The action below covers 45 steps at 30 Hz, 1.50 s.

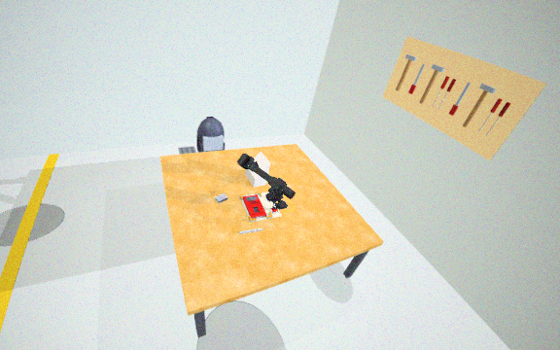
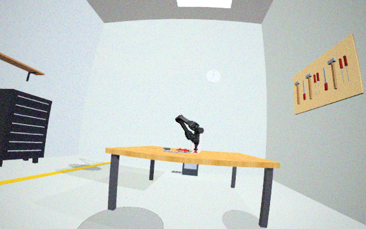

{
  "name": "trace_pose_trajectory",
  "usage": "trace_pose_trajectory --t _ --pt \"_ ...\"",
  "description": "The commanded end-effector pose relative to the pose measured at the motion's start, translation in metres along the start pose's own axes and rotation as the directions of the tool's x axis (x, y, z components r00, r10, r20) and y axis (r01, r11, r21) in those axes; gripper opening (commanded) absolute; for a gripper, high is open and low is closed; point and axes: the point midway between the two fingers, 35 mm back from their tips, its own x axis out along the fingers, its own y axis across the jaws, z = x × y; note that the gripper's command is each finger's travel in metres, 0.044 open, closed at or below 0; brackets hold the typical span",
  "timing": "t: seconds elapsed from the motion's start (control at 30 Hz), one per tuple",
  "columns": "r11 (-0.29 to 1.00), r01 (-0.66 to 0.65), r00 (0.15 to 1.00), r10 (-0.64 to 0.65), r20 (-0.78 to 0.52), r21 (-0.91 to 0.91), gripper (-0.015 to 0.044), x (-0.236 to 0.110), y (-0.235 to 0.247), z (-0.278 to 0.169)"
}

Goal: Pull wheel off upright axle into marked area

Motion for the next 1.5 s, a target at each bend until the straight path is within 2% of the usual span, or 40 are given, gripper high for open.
trace_pose_trajectory --t 0.0,1.47 --pt "1.000 -0.011 1.000 0.011 -0.004 -0.003 0.0000 -0.008 0.001 -0.002" --pt "1.000 -0.015 1.000 0.015 -0.003 -0.007 0.0000 -0.022 0.001 -0.002"
